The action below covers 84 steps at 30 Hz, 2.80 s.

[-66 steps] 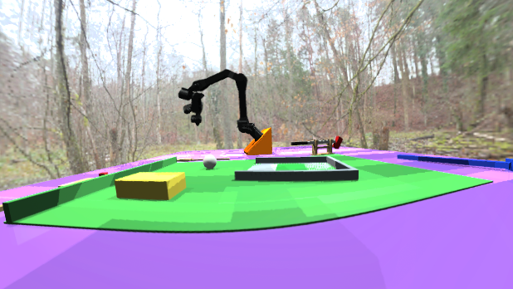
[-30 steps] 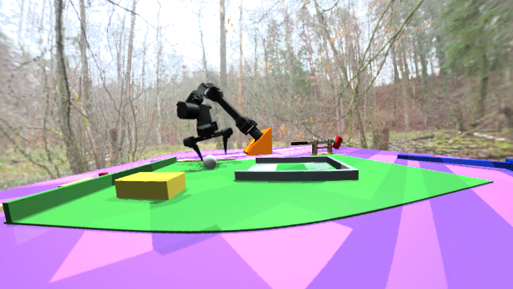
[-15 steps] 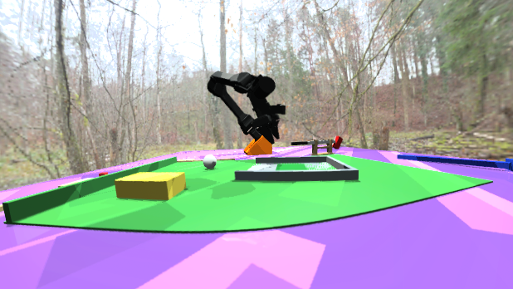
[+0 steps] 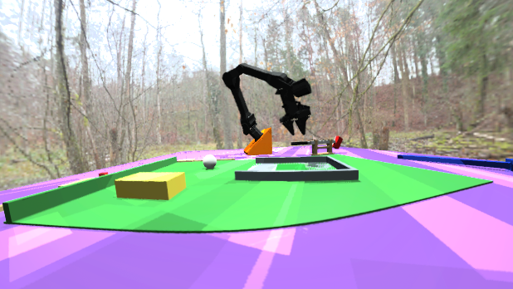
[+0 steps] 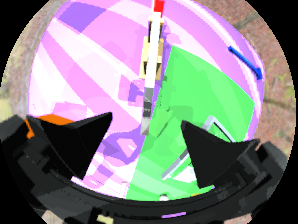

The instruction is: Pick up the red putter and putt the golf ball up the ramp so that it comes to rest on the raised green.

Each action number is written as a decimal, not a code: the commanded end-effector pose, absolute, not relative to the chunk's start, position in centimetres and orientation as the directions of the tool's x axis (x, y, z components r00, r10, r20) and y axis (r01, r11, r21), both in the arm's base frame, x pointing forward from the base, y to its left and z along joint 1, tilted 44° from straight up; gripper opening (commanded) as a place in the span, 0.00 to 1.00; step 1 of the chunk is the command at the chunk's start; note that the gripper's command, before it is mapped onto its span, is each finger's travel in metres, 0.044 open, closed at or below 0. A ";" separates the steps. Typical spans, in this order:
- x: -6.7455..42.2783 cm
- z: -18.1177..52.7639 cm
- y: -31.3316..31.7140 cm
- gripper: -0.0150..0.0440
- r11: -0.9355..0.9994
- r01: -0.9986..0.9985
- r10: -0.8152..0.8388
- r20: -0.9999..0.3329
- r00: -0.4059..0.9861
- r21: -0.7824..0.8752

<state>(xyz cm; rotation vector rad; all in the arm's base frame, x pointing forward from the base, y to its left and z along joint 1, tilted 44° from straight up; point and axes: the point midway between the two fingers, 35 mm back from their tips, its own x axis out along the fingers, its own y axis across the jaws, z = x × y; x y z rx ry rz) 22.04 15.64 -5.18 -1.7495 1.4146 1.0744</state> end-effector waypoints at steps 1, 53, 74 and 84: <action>21.9 -5.5 15.6 1.00 -0.231 -0.973 -0.459 -0.885 0.084 0.027; 23.0 -10.5 11.3 0.60 -0.228 -0.973 -0.455 -0.886 0.089 0.020; 22.7 -7.5 14.5 0.25 -0.229 -0.973 -0.450 -0.889 0.087 0.021; 21.5 -3.2 18.1 0.25 -0.228 -0.973 -0.451 -0.889 0.083 0.025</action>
